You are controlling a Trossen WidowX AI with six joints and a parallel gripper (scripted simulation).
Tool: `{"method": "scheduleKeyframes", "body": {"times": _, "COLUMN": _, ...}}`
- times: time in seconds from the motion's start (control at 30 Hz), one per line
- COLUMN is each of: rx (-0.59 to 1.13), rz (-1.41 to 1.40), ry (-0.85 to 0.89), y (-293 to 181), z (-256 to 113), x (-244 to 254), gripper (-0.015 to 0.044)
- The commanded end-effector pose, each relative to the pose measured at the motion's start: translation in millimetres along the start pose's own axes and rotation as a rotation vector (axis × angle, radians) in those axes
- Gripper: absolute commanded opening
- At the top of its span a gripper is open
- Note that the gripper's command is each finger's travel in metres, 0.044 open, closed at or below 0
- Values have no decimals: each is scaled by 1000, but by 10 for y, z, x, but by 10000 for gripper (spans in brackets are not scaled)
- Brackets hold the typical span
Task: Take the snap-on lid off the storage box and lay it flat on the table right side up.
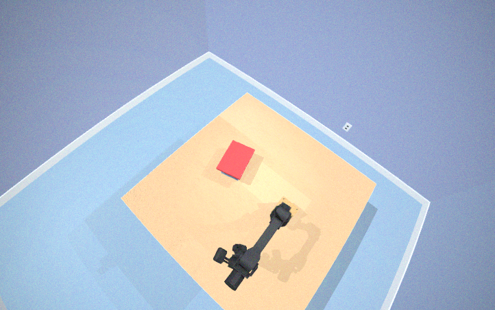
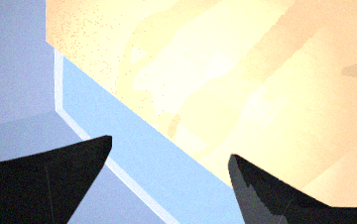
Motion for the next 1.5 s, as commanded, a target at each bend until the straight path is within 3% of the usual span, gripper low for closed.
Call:
{"method": "scheduleKeyframes", "body": {"times": 0.0, "rx": -5, "rz": -2, "ry": 5, "y": 4, "z": 10, "x": 3, "gripper": 374}}
{"method": "scheduleKeyframes", "body": {"times": 0.2, "rx": -121, "rz": -81, "ry": 63, "y": 30, "z": 383, "x": 74, "gripper": 235}}
{"method": "scheduleKeyframes", "body": {"times": 0.63, "rx": -339, "rz": -183, "ry": 150, "y": 351, "z": 1280, "x": 752, "gripper": 235}}
{"method": "scheduleKeyframes", "body": {"times": 0.73, "rx": -345, "rz": -258, "ry": 117, "y": 407, "z": 1314, "x": 784, "gripper": 235}}
{"method": "scheduleKeyframes", "body": {"times": 1.1, "rx": -484, "rz": -289, "ry": 27, "y": 1391, "z": 1724, "x": 1714, "gripper": 235}}
{"method": "scheduleKeyframes", "body": {"times": 1.47, "rx": -481, "rz": -229, "ry": -69, "y": 2770, "z": 1567, "x": 2317, "gripper": 235}}
Point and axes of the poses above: the point midway between the two fingers, 35 mm back from their tips, its own z axis out along the fingers, its own x axis across the jaws, y = z × x, the point moved 10 cm from there along -z, back along the fingers, and after that the axes turned 11 degrees about z, right-handed, at the moved point
